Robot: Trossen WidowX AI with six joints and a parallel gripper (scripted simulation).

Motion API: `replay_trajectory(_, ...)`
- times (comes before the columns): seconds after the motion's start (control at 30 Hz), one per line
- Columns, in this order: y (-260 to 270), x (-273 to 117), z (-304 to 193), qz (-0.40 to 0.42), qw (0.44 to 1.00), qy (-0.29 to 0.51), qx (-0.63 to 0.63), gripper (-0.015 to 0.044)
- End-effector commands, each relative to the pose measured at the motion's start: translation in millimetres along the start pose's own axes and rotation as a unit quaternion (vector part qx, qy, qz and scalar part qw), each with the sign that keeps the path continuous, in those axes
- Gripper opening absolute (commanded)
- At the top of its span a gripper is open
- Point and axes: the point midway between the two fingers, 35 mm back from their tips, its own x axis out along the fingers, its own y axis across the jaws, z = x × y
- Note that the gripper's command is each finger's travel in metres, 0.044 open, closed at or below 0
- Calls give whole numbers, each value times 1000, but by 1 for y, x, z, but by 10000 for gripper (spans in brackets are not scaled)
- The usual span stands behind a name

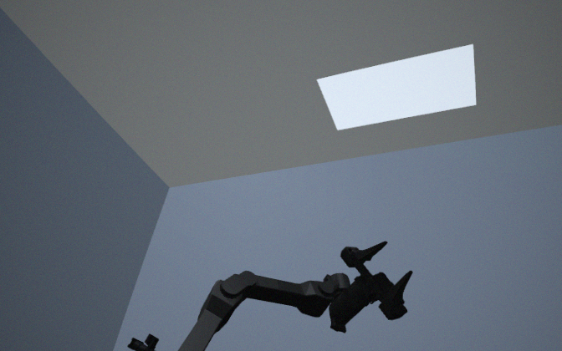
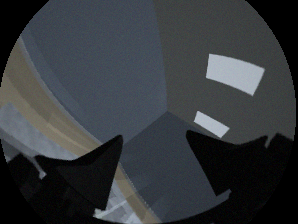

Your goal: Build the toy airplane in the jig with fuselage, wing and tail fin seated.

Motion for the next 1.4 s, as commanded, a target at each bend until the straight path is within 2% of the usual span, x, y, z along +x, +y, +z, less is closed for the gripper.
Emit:
replay_trajectory(0.0, 0, 0, 0, 0, 1000, 0, 0, 426)
replay_trajectory(0.1, 10, 0, 4, 16, 999, -17, 28, 440)
replay_trajectory(0.3, 95, 31, -11, 77, 994, -48, -66, 440)
replay_trajectory(0.6, 202, 89, -94, 201, 964, -2, -174, 440)
replay_trajectory(0.8, 255, 116, -184, 306, 925, 79, -213, 440)
replay_trajectory(1.0, 286, 122, -286, 411, 866, 190, -212, 440)
replay_trajectory(1.17, 294, 108, -371, 491, 799, 303, -169, 440)
replay_trajectory(1.37, 289, 69, -455, 559, 697, 445, -67, 440)
